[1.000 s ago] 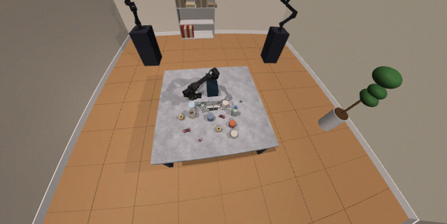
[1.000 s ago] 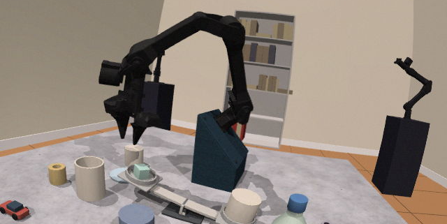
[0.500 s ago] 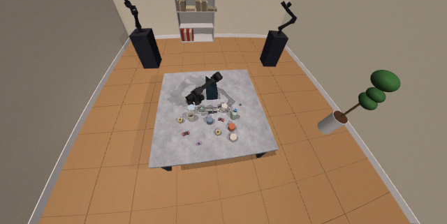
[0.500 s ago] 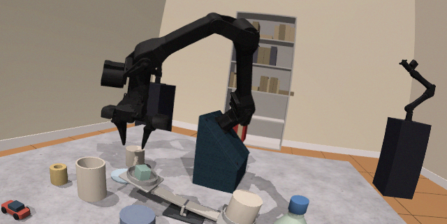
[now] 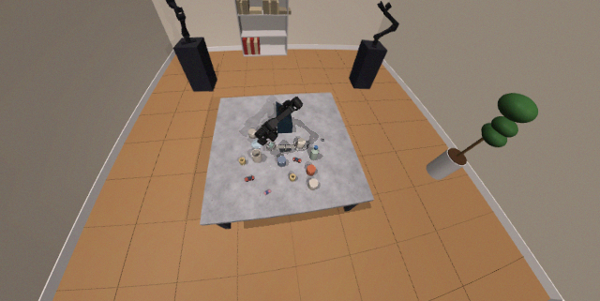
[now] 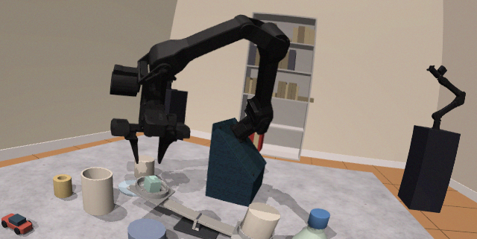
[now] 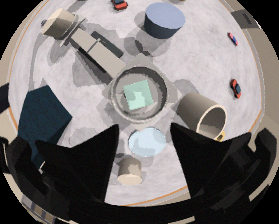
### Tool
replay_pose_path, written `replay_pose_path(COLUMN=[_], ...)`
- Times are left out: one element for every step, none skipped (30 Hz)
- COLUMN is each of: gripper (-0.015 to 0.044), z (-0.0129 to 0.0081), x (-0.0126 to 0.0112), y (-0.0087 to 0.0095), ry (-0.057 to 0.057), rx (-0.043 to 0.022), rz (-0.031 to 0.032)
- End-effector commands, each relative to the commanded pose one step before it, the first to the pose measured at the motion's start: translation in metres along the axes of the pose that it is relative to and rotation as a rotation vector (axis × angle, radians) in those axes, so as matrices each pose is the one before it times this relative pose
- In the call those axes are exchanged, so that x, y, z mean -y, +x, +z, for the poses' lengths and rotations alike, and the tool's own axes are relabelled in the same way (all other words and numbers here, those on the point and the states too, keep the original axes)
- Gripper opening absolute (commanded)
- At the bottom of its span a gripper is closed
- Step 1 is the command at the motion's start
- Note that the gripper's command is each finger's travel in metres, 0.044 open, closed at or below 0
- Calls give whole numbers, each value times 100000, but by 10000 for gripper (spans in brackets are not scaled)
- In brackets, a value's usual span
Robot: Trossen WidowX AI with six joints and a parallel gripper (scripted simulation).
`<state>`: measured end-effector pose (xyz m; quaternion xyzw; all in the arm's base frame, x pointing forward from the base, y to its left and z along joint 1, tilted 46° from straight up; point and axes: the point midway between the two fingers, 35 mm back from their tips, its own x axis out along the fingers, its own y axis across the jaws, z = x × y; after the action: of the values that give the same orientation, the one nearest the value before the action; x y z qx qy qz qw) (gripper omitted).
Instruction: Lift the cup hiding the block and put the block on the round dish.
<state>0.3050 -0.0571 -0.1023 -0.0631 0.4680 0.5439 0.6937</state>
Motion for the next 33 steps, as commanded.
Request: replay_pose_path(gripper=[260, 260, 260, 260, 260, 260, 260, 260, 260, 260, 260, 260, 260, 260, 260, 260, 260, 260, 260, 260, 260, 260, 260, 260, 260, 260, 260, 260, 260, 260, 260, 260, 260], z=[1340, 317, 318, 263, 158, 53, 0, 0, 0, 0, 1, 4, 7, 5, 2, 0, 0, 0, 0, 1, 1, 1, 1, 1, 2, 2, 2, 2, 2, 2, 2, 2, 2], x=[-207, -24, -16, -6, 0, 1, 0, 0, 0, 0, 2, 3, -4, -9, -4, 0, 0, 1, 4, 7, 7, 6, 5, 4, 3, 3, 2, 1, 0, -1, -2, -3, -4], y=[-154, 11, 12, 11, 7, 3, 0, 0, 0, 0, 122, 365, 545, 362, 120, 0, 0, 27, 82, 136, 165, 165, 165, 165, 164, 164, 164, 164, 164, 163, 163, 163, 163], ry=[-13316, -3453, -3453, -2852, -1711, -570, 0, 0, 0, 0, 0, -1, -3, -3, -1, 0, 0, 0, 1, 1, 1, 1, 1, 1, 1, 0, 0, 0, 0, 0, 0, 0, -1], rx=[1288, 200, 205, 174, 106, 36, 0, 0, 0, 0, 4, 15, 29, 24, 9, 0, 0, 0, 0, 0, 1, 2, 3, 4, 5, 6, 6, 7, 8, 9, 10, 10, 11], rz=[55, 125, 123, 99, 58, 19, 0, 0, 0, 0, 0, 3, 10, 10, 4, 0, 0, -1, -2, -2, -2, -2, -1, 0, 0, 1, 1, 2, 3, 3, 4, 5, 5])
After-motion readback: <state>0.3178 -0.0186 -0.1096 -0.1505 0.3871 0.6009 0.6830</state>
